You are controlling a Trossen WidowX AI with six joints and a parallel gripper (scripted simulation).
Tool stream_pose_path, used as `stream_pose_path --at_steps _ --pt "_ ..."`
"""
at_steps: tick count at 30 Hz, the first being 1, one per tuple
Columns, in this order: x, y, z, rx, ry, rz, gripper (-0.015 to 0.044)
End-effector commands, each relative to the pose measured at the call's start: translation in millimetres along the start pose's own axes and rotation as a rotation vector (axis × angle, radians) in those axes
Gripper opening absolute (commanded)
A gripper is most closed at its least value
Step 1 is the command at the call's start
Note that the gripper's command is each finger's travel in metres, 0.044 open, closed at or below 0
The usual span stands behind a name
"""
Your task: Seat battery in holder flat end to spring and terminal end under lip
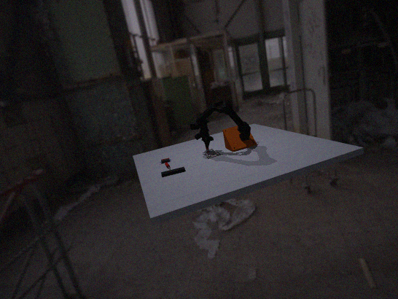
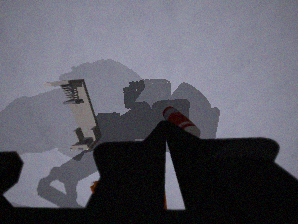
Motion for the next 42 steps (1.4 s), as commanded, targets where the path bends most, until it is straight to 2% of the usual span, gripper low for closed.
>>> stream_pose_path --at_steps 1,24,27,35,42 --pt "-1 -2 -8 0.004 0.002 0.008 0.0000" --pt "-5 -2 -35 0.004 0.003 0.008 0.0000" --pt "-7 9 -34 0.003 -0.001 0.003 0.0000" --pt "-7 73 -36 0.007 0.002 0.008 0.0000" --pt "-6 78 -35 0.007 0.002 0.009 0.0000"
Point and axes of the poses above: the point midway between the two fingers, 35 mm back from their tips, its own y axis back along the fingers, its own z axis across the jaws, x = y × z, the point moved 2 cm from there along y, back along the fingers, and after that the axes turned 13 degrees about -y, right-handed, at the moved point
